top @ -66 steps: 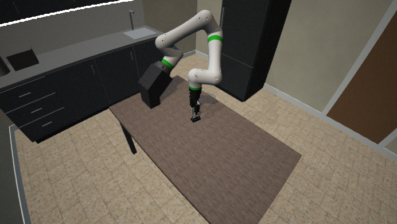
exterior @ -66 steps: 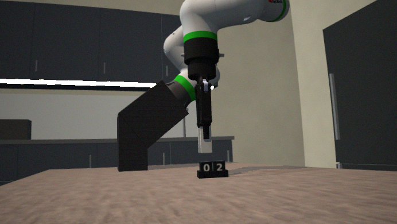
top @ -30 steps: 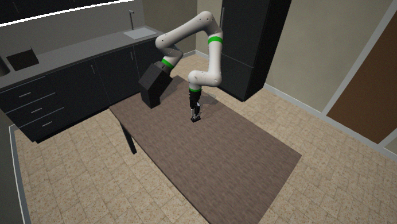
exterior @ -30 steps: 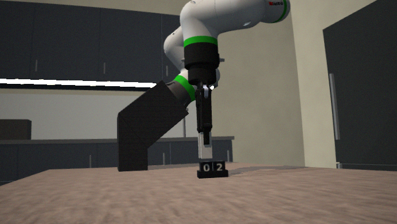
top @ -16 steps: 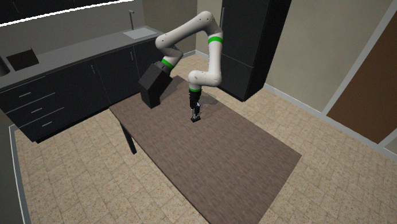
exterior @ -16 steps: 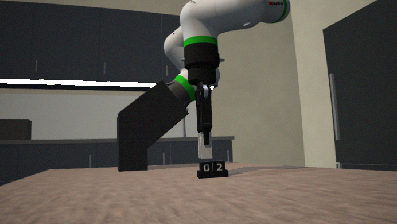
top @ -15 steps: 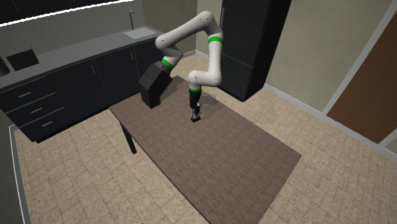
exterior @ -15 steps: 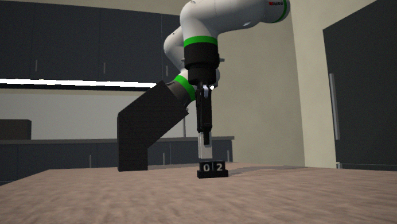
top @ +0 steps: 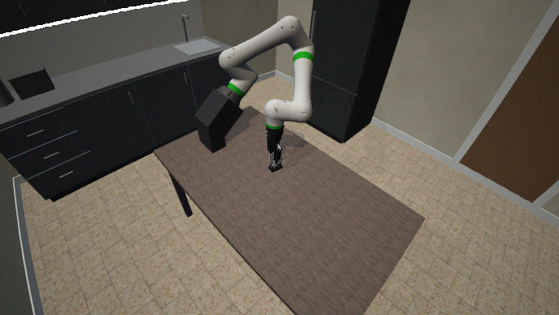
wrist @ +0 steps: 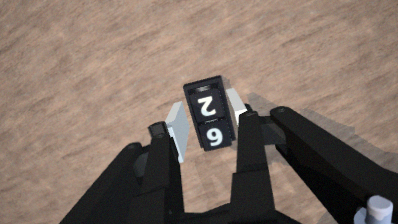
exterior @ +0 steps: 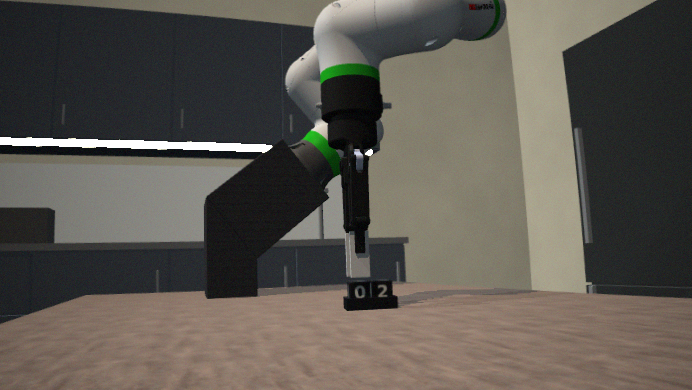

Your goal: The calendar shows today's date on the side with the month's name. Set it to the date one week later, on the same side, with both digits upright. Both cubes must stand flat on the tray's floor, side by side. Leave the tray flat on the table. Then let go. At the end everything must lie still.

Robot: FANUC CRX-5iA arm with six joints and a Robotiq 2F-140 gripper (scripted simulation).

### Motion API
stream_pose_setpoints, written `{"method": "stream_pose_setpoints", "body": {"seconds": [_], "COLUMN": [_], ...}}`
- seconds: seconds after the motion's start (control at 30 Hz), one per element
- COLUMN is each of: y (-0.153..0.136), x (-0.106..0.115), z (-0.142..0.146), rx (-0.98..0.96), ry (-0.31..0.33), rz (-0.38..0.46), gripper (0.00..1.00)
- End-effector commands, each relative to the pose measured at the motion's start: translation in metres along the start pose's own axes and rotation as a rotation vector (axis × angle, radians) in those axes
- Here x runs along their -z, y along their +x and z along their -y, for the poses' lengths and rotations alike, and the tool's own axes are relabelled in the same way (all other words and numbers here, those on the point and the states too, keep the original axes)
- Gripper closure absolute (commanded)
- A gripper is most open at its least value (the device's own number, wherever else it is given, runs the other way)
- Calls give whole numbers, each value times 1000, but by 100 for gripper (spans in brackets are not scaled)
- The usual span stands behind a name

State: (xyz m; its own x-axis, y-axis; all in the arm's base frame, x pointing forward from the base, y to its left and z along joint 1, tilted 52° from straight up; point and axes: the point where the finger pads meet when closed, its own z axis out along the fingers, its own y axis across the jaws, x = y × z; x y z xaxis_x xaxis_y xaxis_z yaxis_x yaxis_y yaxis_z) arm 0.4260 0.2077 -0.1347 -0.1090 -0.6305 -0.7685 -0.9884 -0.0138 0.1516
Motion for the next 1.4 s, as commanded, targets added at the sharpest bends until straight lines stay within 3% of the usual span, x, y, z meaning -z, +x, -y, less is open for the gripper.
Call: {"method": "stream_pose_setpoints", "body": {"seconds": [0.0, 0.6, 1.37], "y": [0, 0, 0], "x": [-3, -25, -26], "z": [0, 0, 0], "rx": [0, 0, 0], "ry": [0, 0, 0], "rz": [0, 0, 0], "gripper": [72, 72, 72]}}
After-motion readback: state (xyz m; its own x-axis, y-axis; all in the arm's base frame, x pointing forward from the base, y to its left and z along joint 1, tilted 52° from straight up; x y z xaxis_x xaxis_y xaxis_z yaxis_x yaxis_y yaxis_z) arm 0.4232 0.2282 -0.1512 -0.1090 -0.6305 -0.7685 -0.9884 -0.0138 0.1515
